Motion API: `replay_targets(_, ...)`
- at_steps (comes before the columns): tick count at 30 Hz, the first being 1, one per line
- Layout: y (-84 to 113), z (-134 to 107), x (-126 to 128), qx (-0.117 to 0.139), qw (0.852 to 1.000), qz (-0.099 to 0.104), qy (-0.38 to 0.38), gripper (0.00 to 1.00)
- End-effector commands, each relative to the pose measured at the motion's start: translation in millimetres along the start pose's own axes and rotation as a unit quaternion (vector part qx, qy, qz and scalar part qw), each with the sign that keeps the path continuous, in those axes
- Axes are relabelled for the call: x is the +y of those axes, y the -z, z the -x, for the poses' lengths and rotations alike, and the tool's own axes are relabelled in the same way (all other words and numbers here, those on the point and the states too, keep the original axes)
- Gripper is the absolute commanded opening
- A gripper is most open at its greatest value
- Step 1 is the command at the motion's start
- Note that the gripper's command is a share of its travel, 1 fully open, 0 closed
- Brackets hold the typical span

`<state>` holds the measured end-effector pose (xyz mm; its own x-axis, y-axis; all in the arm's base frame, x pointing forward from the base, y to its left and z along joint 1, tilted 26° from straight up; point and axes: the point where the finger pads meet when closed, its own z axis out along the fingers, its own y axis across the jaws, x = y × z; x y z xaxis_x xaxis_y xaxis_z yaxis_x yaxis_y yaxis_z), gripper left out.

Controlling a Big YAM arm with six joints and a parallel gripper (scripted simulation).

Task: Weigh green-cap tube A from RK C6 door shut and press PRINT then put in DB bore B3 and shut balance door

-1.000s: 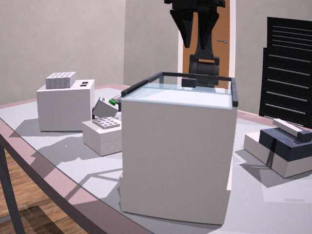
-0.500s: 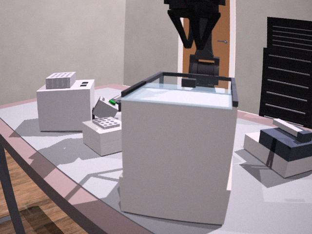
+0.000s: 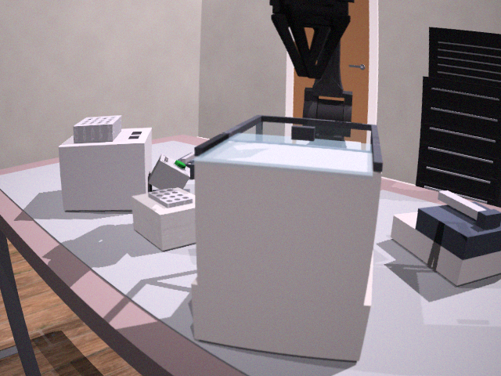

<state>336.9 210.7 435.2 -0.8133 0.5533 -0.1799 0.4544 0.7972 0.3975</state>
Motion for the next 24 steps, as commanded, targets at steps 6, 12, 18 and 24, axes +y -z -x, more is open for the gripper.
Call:
replay_targets(6,18.2,13.6,18.7,-0.009,0.99,0.016,-0.143,0.3)
replay_targets(12,18.0,16.9,25.6,-0.008,0.971,0.017,-0.24,0.3)
replay_targets(18,22.2,16.2,24.8,-0.009,0.969,0.021,-0.245,0.3)
replay_targets(24,22.2,16.4,25.5,-0.009,0.969,0.022,-0.245,0.3)
